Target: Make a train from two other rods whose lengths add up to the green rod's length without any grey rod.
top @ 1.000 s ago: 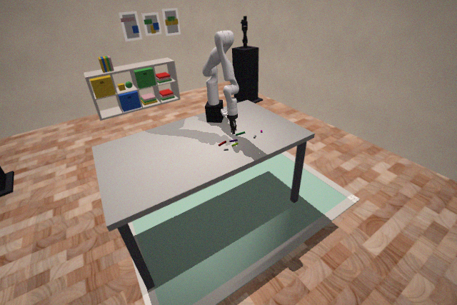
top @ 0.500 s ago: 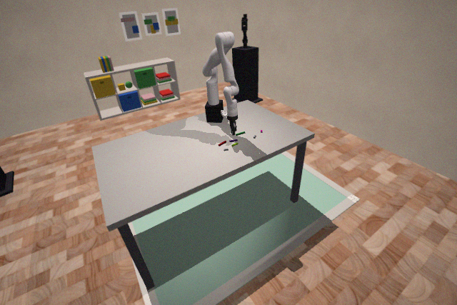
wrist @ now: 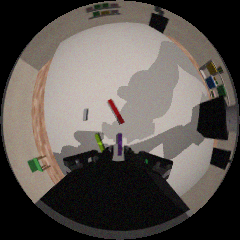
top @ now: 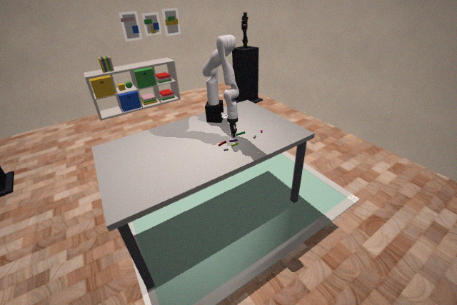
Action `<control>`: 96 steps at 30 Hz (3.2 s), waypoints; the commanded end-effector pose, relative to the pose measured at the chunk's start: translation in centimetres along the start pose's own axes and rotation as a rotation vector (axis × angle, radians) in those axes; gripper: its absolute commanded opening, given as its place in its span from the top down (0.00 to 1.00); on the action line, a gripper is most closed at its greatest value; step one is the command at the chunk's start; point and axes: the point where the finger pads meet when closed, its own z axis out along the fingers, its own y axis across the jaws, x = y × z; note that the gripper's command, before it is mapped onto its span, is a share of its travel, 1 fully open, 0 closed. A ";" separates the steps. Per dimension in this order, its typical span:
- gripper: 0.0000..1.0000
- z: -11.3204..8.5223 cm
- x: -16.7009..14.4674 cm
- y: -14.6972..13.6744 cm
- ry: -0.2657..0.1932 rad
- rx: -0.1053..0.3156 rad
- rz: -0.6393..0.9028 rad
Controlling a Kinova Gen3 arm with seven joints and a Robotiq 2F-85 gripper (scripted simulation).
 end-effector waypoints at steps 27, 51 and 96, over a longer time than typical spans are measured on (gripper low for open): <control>0.76 2.4 0.0 0.2 0.002 -0.006 -0.001; 0.76 2.4 0.0 0.2 0.002 -0.006 -0.001; 0.76 2.4 0.0 0.1 0.002 -0.006 -0.001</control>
